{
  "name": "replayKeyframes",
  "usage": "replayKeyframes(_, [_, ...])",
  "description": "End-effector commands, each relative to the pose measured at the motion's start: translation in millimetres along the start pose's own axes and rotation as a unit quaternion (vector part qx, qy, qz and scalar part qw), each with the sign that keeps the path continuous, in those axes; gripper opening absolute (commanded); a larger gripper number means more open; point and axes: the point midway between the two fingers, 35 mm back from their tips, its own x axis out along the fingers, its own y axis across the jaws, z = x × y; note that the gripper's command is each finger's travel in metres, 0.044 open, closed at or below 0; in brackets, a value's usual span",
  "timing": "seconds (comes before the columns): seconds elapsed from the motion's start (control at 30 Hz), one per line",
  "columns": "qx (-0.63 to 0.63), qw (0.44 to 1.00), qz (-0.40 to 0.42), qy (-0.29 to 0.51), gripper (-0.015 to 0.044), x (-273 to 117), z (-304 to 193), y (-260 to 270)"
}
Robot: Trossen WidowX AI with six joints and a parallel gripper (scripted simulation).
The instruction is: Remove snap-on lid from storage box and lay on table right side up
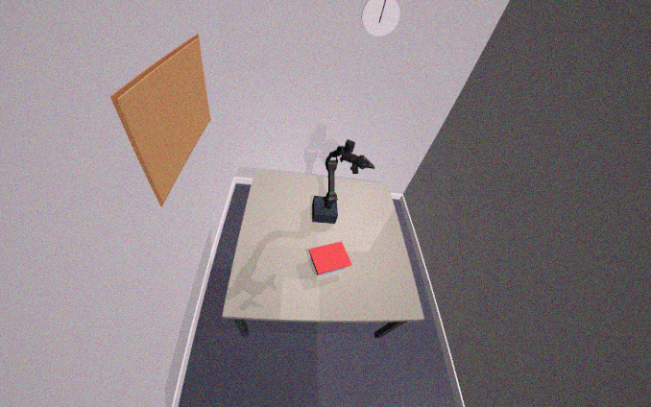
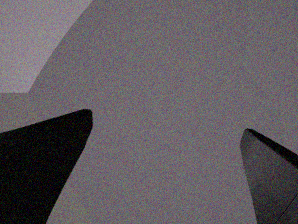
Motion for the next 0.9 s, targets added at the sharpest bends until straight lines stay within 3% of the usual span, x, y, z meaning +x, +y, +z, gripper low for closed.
replayKeyframes(0.0, [-0.002, 1.0, 0.001, -0.003, 0.0374, 1, 3, 1])
replayKeyframes(0.2, [-0.064, 0.993, 0.02, -0.092, 0.0235, 25, 90, 21])
replayKeyframes(0.37, [-0.096, 0.985, 0.023, -0.141, 0.0235, 29, 139, 28])
replayKeyframes(0.5, [-0.136, 0.968, 0.018, -0.209, 0.0235, 25, 208, 31])
replayKeyframes(0.87, [-0.205, 0.916, -0.03, -0.342, 0.0235, -18, 350, 9])
